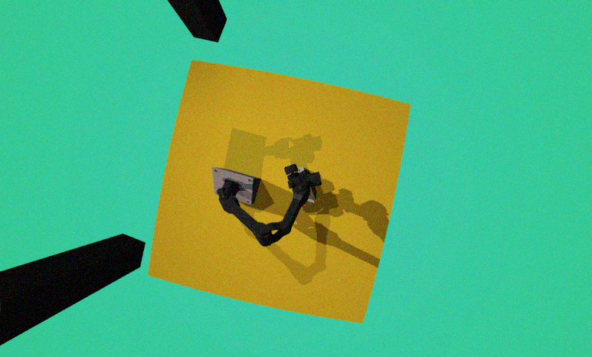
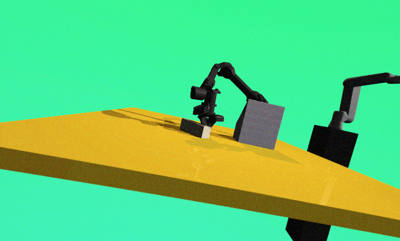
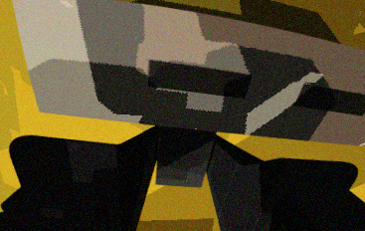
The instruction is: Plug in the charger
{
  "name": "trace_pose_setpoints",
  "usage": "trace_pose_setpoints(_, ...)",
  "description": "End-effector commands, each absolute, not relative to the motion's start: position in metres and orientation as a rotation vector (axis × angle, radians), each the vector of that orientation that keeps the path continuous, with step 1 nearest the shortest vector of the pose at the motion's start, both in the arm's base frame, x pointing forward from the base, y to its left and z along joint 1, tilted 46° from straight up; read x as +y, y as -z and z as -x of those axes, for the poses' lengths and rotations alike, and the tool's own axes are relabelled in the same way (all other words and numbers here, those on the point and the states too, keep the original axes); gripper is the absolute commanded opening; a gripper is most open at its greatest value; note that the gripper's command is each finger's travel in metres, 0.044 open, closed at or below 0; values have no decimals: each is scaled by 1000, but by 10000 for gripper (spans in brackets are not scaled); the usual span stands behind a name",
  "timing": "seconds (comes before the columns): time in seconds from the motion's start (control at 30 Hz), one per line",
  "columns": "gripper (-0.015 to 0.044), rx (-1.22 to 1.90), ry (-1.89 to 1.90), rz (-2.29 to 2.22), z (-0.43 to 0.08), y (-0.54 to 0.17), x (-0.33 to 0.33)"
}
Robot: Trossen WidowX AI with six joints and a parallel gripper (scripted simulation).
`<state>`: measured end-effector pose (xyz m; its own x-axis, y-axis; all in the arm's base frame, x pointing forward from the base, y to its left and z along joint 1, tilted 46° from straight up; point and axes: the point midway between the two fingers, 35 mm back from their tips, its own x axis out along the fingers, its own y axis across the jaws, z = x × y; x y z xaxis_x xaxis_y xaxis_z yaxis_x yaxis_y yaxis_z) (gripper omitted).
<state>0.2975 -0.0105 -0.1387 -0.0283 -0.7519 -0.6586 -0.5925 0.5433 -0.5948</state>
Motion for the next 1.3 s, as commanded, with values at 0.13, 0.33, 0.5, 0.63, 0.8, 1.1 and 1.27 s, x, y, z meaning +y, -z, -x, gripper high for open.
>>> trace_pose_setpoints(0.13,0,1713,187,1133,-298,139,-10)
trace_pose_setpoints(0.33,79,1713,187,1133,-298,139,-10)
trace_pose_setpoints(0.5,210,1713,187,1133,-298,139,-10)
trace_pose_setpoints(0.63,315,1713,187,1133,-298,139,-10)
trace_pose_setpoints(0.8,440,1713,187,1133,-297,139,-10)
trace_pose_setpoints(1.1,440,1711,185,1131,-296,138,-12)
trace_pose_setpoints(1.27,440,1709,184,1129,-294,137,-12)
